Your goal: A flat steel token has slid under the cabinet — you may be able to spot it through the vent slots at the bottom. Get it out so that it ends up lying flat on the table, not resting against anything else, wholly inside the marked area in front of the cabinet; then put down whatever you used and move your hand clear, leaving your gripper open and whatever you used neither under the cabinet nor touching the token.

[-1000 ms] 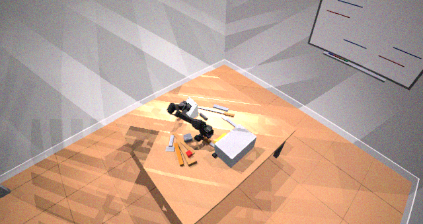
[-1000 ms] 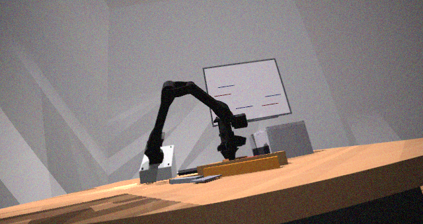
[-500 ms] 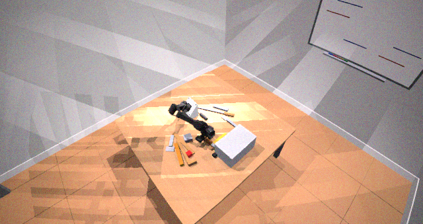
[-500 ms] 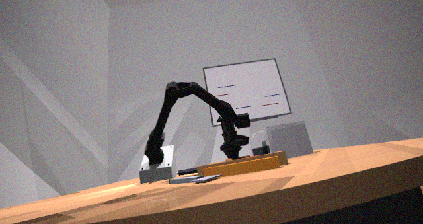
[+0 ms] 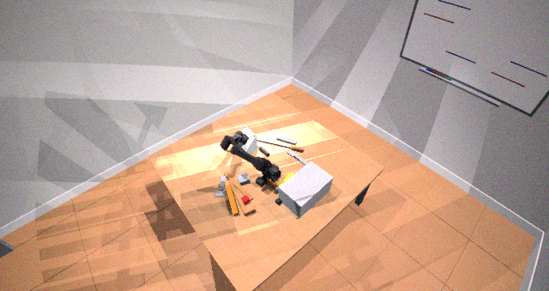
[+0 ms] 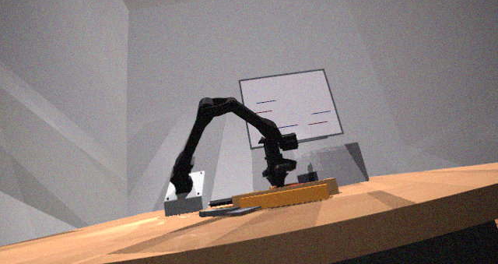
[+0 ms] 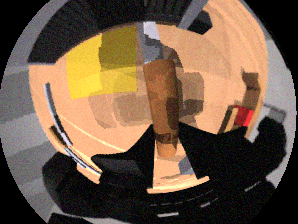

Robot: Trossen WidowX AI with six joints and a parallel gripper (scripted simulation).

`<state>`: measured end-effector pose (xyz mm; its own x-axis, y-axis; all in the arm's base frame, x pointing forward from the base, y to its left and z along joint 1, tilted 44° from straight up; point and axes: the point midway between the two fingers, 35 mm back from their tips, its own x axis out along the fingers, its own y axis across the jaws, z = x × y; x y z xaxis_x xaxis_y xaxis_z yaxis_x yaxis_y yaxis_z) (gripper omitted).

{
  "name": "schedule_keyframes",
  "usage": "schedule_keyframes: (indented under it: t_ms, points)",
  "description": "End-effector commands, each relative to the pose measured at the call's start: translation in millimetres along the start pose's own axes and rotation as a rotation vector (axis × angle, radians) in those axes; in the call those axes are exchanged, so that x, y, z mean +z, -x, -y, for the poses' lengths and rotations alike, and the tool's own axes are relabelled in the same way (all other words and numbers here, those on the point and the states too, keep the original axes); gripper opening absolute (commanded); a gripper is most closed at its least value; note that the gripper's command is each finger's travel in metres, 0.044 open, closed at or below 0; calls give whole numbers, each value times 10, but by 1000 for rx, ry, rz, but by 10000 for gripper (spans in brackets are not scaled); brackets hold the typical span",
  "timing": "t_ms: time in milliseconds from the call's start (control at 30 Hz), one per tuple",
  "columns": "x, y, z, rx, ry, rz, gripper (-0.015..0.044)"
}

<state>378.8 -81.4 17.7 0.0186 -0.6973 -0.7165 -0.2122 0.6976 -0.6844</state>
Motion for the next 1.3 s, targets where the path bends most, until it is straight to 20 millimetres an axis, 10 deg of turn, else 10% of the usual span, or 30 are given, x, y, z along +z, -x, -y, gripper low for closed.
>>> schedule_keyframes:
  t_ms: [0,1267]
  points:
    - [60,1,4,-2,-6,3,0]
    - [390,9,7,-2,-7,4,0]
